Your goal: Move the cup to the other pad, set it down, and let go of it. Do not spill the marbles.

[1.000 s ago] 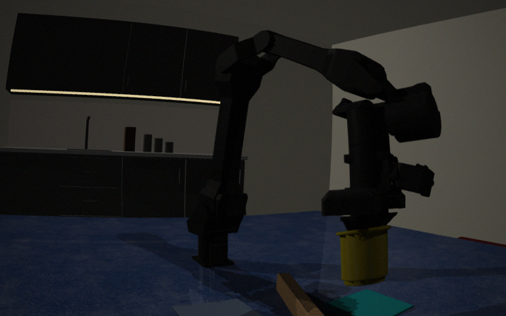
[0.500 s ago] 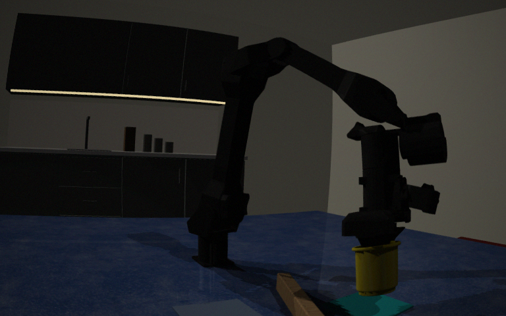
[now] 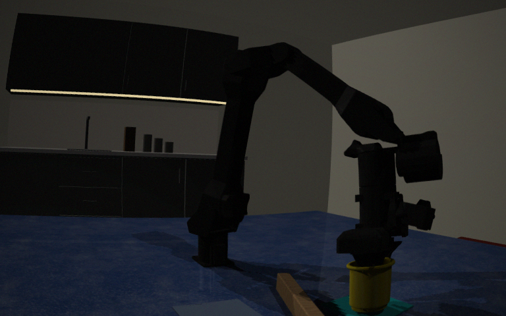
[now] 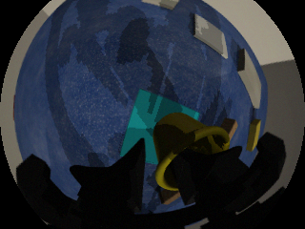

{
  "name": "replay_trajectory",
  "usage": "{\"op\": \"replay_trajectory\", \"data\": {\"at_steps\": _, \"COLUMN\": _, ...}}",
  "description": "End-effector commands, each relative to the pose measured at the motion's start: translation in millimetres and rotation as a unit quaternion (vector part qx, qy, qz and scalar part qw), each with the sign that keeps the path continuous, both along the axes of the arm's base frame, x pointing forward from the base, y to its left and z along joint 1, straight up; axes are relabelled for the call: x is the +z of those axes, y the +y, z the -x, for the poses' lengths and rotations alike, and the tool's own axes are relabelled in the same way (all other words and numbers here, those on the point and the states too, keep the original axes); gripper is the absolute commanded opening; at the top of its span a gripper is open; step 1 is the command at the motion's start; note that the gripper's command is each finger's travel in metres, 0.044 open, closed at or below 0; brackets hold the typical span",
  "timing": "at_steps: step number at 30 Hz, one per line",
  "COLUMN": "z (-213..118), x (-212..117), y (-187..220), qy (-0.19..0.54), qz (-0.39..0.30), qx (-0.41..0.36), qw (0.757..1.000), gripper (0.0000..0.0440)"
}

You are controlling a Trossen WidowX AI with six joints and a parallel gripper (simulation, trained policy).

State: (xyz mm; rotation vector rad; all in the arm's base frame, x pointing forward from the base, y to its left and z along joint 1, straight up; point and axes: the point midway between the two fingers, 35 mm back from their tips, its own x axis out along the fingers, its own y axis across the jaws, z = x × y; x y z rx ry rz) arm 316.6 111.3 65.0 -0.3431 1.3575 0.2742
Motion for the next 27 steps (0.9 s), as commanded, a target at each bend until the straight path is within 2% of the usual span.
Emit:
{"op": "replay_trajectory", "data": {"at_steps": 1, "z": -3, "x": 7, "y": 2, "qy": -0.015, "qz": -0.014, "qx": -0.007, "qw": 1.000, "gripper": 0.0141}}
{"op": "replay_trajectory", "data": {"at_steps": 8, "z": -5, "x": 21, "y": 3, "qy": -0.037, "qz": -0.031, "qx": -0.007, "qw": 0.999, "gripper": 0.0130}}
{"op": "replay_trajectory", "data": {"at_steps": 27, "z": 10, "x": 69, "y": 0, "qy": -0.072, "qz": -0.078, "qx": -0.024, "qw": 0.994, "gripper": 0.0203}}
